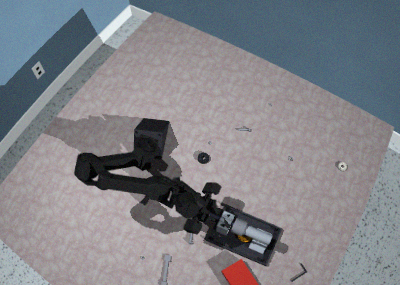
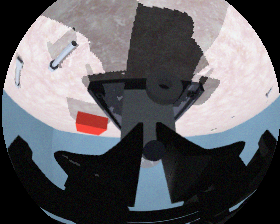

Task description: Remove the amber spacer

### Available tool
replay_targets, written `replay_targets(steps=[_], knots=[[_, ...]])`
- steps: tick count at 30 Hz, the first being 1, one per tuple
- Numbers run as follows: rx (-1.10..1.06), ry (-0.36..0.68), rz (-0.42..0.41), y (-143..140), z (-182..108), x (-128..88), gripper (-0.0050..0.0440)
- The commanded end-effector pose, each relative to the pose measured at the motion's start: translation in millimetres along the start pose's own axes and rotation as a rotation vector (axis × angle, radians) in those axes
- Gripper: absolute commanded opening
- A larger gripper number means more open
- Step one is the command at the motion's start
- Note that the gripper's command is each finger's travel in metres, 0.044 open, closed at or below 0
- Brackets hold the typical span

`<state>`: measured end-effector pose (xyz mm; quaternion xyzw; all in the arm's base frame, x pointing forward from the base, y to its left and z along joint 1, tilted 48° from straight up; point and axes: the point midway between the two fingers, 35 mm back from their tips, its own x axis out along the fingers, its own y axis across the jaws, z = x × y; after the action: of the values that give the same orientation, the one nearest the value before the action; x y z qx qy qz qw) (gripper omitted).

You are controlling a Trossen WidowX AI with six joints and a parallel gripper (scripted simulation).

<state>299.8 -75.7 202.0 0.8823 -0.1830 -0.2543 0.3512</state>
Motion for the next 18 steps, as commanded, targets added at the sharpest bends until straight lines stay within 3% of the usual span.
replay_targets(steps=[1, 18], knots=[[0.006, 0.017, 0.001, 2.0, -5.7, -0.3, 0.0000], [0.006, 0.017, 0.001, 2.1, -7.3, 1.5, 0.0000]])
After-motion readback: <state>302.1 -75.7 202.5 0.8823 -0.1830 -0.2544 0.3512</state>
